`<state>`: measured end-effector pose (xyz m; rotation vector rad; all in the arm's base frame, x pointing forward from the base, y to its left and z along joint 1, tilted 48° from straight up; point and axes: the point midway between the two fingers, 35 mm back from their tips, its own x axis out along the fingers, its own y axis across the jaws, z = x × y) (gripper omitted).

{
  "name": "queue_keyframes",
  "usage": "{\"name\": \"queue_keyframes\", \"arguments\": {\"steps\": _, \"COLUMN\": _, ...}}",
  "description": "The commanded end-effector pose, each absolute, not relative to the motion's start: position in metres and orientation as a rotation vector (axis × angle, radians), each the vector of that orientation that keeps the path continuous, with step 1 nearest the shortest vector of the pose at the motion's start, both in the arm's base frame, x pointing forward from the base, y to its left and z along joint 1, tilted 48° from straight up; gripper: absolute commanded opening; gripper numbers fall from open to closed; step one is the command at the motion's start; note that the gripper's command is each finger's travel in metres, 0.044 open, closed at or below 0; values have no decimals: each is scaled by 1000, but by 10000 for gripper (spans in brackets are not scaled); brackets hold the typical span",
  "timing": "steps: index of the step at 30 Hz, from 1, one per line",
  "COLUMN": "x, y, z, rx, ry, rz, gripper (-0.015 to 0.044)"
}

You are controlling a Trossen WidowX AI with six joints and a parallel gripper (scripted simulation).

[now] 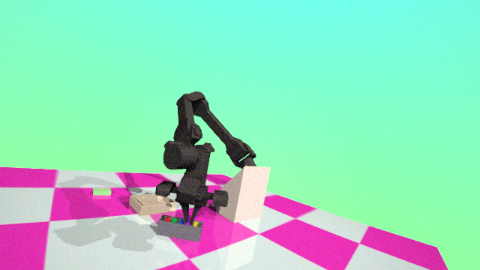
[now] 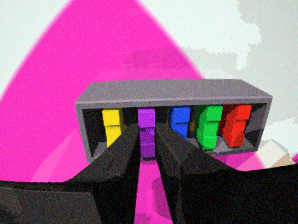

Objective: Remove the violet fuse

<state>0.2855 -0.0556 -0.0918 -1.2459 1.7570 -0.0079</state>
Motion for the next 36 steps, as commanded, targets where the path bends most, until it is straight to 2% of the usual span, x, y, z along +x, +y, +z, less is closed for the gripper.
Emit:
{"name": "queue_keyframes", "arguments": {"steps": 1, "x": 286, "y": -54, "z": -91, "rx": -1241, "ry": 1756, "rz": -10, "gripper": 0}}
{"name": "queue_keyframes", "arguments": {"steps": 36, "x": 287, "y": -42, "z": -79, "rx": -1244, "ry": 1757, "rz": -9, "gripper": 0}}
